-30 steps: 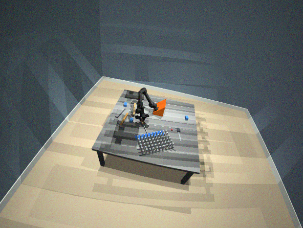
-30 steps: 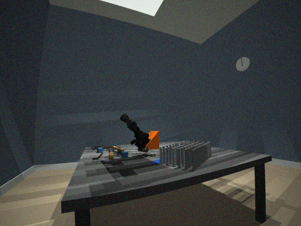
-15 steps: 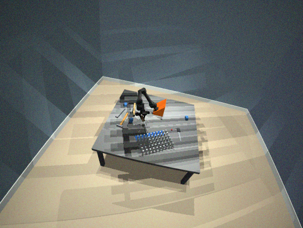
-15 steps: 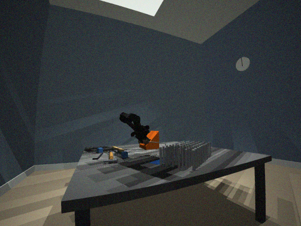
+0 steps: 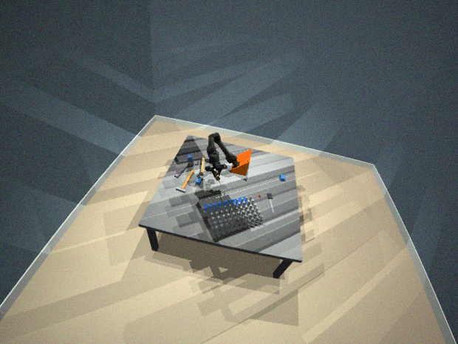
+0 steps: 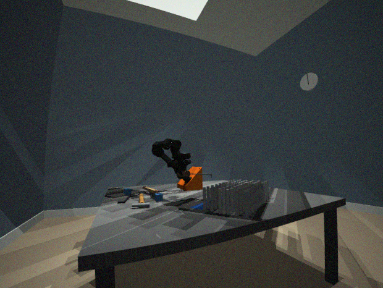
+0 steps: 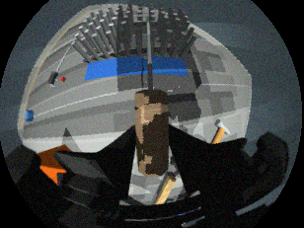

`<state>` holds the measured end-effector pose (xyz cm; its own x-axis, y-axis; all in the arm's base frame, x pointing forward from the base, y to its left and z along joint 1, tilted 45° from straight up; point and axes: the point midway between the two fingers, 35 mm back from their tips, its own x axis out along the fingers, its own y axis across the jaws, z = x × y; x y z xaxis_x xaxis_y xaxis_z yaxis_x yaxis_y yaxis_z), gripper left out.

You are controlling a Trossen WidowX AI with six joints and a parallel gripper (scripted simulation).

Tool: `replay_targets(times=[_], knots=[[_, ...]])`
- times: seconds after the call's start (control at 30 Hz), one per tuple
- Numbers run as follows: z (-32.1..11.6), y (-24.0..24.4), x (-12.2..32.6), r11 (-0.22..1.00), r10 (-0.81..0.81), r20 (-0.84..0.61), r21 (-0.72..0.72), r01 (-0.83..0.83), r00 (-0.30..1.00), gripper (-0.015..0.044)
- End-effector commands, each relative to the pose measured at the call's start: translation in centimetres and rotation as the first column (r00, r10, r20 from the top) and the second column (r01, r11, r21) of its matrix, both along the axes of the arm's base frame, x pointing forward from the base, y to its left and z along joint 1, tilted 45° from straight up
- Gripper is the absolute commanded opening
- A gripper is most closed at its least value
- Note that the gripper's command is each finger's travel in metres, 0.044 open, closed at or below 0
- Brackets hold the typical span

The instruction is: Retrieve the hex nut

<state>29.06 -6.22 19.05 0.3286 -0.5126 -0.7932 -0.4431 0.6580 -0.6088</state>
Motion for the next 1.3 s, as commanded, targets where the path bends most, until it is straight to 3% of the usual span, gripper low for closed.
replay_targets(times=[0.0, 0.73, 1.27], knots=[[-0.6, 1.2, 0.9, 1.0, 0.011, 0.009, 0.024, -0.011, 1.0, 0.0], [-7.4, 13.6, 5.2, 0.956, 0.288, -0.161, 0.104, -0.274, 0.944, 0.0], [-13.3, 23.3, 5.7, 0.923, 0.381, -0.206, 0.142, -0.358, 0.901, 0.0]])
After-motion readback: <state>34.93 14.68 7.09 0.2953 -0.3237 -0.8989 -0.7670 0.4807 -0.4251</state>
